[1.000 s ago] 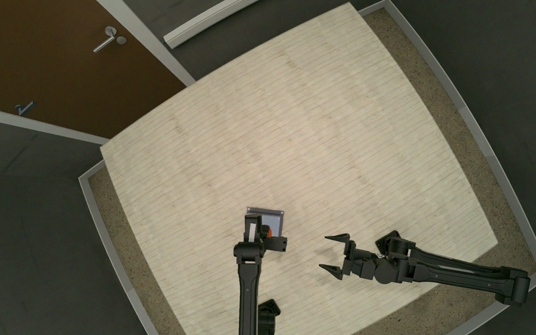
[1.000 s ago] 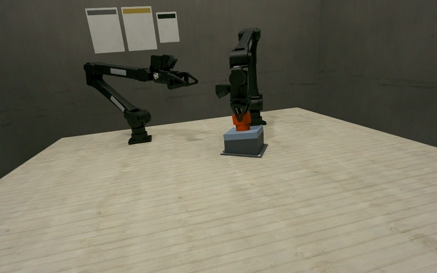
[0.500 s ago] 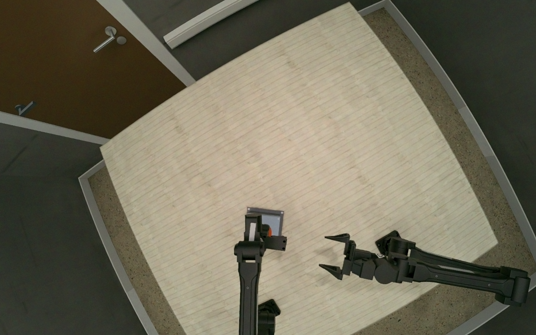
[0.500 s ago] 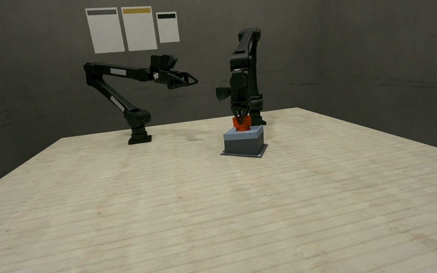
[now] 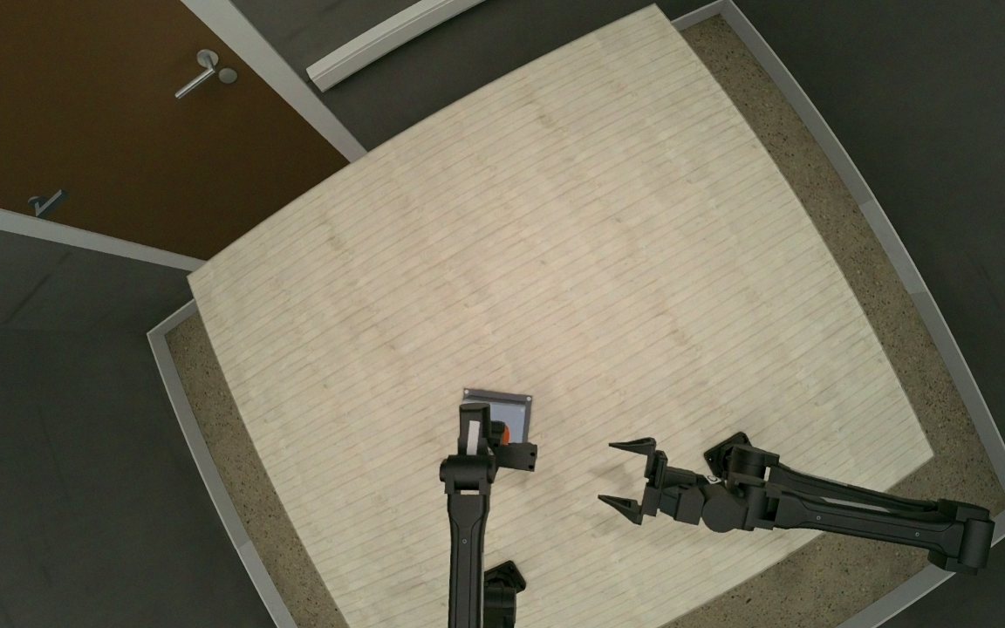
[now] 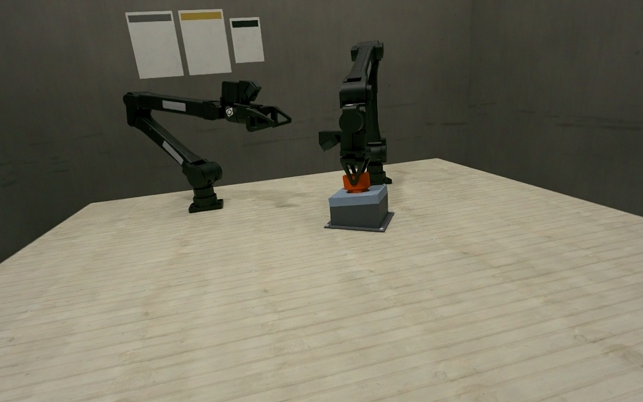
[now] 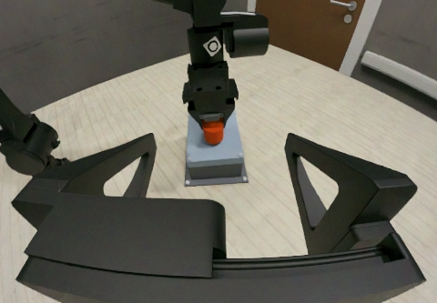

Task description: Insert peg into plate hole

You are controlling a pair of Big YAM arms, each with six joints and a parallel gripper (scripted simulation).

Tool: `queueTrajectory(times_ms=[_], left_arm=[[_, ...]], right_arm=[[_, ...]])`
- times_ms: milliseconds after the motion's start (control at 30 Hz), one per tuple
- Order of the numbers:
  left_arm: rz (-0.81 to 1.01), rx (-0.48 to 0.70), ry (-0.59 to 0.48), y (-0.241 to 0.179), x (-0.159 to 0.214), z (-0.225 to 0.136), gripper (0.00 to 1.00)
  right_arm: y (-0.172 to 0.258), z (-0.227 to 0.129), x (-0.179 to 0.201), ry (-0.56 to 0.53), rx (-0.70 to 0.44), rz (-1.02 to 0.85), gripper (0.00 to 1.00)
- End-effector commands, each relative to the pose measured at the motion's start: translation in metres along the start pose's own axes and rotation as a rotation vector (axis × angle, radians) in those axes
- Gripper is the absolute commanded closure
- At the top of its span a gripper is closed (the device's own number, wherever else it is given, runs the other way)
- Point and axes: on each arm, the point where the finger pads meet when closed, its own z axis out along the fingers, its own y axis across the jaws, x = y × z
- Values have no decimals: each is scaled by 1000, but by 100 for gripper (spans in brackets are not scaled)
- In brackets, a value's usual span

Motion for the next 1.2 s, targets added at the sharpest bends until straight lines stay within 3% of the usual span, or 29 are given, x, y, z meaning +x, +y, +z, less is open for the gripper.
queueTrajectory(times_ms=[0,167,267,667,767,1167], left_arm=[[-5,-73,8,27,2,-21,60],[3,-73,8,28,-1,-25,60],[3,-67,8,18,1,-25,31],[13,-136,20,19,7,-76,30],[8,-138,18,17,7,-86,0],[9,-144,21,13,6,-137,0]], right_arm=[[1,0,-17,-33,-1,-2,0],[1,0,-17,-33,-1,-2,0],[1,0,-17,-33,-1,-2,0],[1,0,-17,-33,-1,-2,0],[1,0,-17,-33,-1,-2,0],[1,0,-17,-33,-1,-2,0]])
